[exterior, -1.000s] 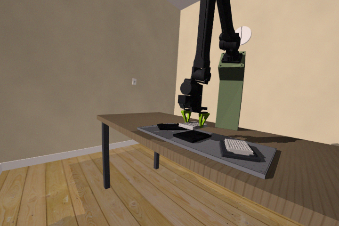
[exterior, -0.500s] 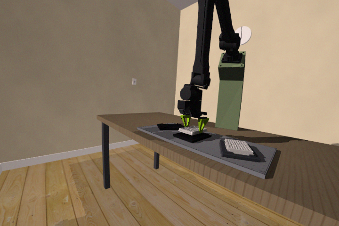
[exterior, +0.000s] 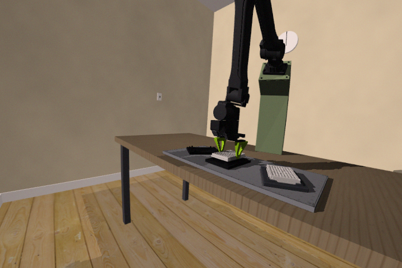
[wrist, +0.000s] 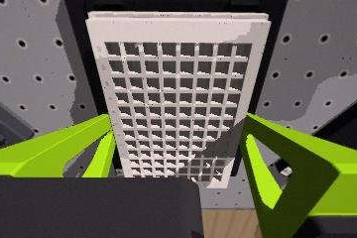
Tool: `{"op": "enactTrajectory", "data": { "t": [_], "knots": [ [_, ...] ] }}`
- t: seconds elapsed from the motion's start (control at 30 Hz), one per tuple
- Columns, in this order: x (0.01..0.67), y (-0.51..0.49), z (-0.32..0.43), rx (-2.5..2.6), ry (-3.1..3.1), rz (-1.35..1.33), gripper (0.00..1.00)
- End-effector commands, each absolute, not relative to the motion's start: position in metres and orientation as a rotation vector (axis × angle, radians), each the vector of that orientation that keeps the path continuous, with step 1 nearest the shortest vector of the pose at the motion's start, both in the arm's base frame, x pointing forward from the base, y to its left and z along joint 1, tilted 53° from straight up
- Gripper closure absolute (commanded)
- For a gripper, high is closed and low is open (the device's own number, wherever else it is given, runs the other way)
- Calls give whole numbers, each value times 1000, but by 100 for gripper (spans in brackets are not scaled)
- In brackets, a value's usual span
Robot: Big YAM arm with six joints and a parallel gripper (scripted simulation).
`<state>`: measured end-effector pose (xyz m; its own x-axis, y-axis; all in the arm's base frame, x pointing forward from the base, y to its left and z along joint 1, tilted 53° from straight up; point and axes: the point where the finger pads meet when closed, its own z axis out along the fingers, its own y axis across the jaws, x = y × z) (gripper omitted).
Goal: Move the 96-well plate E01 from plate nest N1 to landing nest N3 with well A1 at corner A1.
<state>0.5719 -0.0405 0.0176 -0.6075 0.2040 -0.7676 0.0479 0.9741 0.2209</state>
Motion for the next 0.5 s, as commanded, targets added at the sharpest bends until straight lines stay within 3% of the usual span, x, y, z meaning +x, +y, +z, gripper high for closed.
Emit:
{"op": "enactTrajectory", "data": {
  "t": [0.0, 0.47],
  "knots": [
    [569, -41, 21, 179, 2211, 221, 100],
    [576, -36, 19, 179, 2203, 229, 100]
  ]
}}
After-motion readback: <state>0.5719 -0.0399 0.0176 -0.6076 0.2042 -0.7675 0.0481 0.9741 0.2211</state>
